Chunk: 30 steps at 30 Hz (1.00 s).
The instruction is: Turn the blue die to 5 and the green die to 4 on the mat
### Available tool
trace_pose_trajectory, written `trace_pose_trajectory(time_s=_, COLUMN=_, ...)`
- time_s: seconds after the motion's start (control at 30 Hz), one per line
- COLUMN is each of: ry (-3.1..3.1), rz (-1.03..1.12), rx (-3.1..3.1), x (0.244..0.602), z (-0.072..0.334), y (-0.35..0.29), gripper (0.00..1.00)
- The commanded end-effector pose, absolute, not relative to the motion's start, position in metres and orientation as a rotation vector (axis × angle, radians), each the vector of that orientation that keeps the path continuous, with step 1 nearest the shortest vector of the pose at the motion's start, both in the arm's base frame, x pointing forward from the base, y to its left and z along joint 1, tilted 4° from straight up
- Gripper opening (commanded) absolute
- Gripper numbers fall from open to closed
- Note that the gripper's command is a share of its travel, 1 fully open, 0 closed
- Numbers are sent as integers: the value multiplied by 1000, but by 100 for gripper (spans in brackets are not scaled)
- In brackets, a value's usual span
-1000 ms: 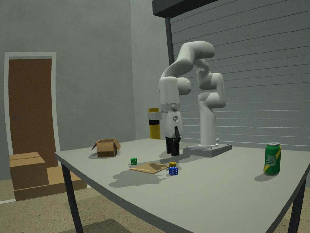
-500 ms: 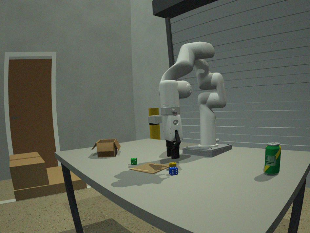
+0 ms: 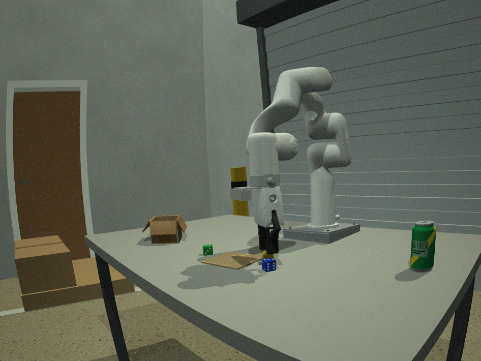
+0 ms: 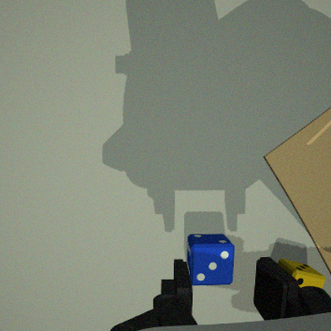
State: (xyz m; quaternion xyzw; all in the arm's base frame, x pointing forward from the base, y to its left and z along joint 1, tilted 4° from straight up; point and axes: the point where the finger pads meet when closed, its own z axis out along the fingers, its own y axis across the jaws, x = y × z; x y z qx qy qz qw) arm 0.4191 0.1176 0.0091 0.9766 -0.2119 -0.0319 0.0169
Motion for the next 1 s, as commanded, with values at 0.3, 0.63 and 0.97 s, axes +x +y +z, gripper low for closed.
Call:
trace_pose_trajectory(time_s=0.3, ry=-659, rz=-93, rx=3038, x=420, z=-3, y=118, gripper=47)
trace_pose_trajectory(time_s=0.63, ry=-659, rz=-93, rx=3038, x=420, z=-6, y=117, gripper=47)
trace_pose_trajectory(time_s=0.97, ry=-659, rz=-93, rx=3038, x=420, z=-6, y=117, gripper=47)
